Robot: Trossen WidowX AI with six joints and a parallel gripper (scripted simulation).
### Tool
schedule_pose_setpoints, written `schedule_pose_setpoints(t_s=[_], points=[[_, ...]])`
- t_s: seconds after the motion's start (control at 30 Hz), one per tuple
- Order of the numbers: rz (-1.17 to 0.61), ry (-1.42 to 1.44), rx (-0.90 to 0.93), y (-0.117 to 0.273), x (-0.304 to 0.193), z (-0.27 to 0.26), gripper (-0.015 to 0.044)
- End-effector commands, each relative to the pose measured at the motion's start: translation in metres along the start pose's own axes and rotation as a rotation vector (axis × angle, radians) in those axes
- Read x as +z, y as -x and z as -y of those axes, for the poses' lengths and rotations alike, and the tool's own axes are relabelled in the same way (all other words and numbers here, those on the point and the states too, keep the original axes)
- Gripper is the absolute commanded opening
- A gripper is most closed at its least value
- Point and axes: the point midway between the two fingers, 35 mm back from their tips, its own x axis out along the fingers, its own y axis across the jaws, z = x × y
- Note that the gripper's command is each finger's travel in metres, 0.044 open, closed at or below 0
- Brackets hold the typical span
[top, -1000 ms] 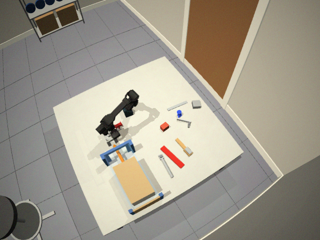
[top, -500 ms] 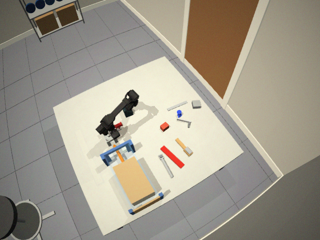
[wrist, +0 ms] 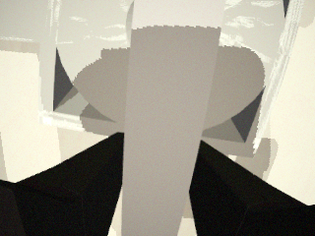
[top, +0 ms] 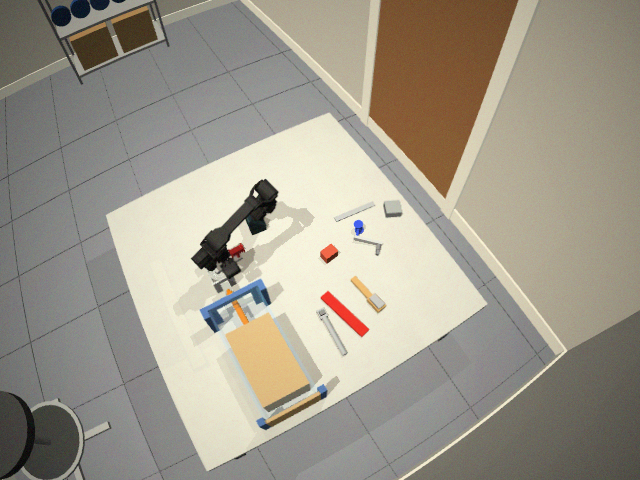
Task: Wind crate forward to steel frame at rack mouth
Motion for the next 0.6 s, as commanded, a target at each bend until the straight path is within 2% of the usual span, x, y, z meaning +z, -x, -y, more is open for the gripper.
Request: schedule_pose_setpoints(t_s=[0.0,0.57], points=[[-0.005,-0.017,-0.009,-0.0040,0.0002,-0.0007,0.0000],[-0.006,-0.060,-0.006,-0.0037,0.0004,-0.0028,0.0000]])
